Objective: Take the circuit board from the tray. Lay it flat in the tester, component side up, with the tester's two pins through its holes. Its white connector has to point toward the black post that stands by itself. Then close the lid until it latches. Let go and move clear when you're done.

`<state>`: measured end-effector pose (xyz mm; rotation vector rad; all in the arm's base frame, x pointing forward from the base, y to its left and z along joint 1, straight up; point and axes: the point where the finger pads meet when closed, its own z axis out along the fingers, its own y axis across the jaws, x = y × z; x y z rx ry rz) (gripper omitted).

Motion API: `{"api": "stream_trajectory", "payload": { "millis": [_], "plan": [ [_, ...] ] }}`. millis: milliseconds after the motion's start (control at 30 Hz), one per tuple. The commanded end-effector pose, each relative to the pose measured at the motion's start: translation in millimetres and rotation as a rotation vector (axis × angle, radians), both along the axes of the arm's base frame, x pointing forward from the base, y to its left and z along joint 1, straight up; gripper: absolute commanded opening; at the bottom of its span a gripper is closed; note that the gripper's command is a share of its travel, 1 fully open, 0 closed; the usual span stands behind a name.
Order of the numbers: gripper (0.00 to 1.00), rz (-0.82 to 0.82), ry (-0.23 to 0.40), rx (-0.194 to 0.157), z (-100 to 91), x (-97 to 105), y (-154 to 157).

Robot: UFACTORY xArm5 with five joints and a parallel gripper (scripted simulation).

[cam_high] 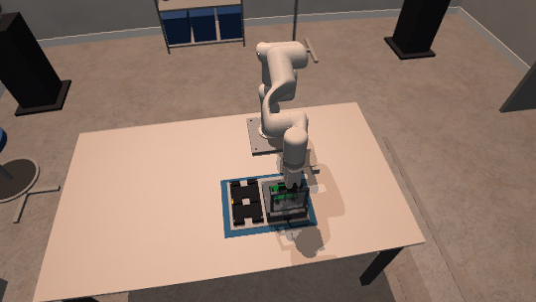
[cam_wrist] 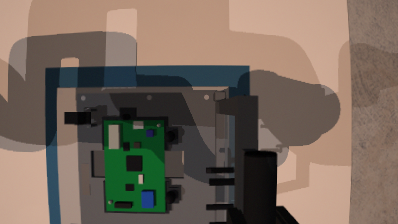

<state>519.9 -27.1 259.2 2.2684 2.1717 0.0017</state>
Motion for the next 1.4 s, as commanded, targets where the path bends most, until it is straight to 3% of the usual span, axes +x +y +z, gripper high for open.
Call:
{"api": "stream_trajectory", "payload": {
  "millis": [0, 1367],
  "plan": [
    [0.00, 0.000, -0.003, 0.000, 1.3, -4, 0],
    [0.00, 0.000, -0.003, 0.000, -8.1, -60, 3]
  ]
}}
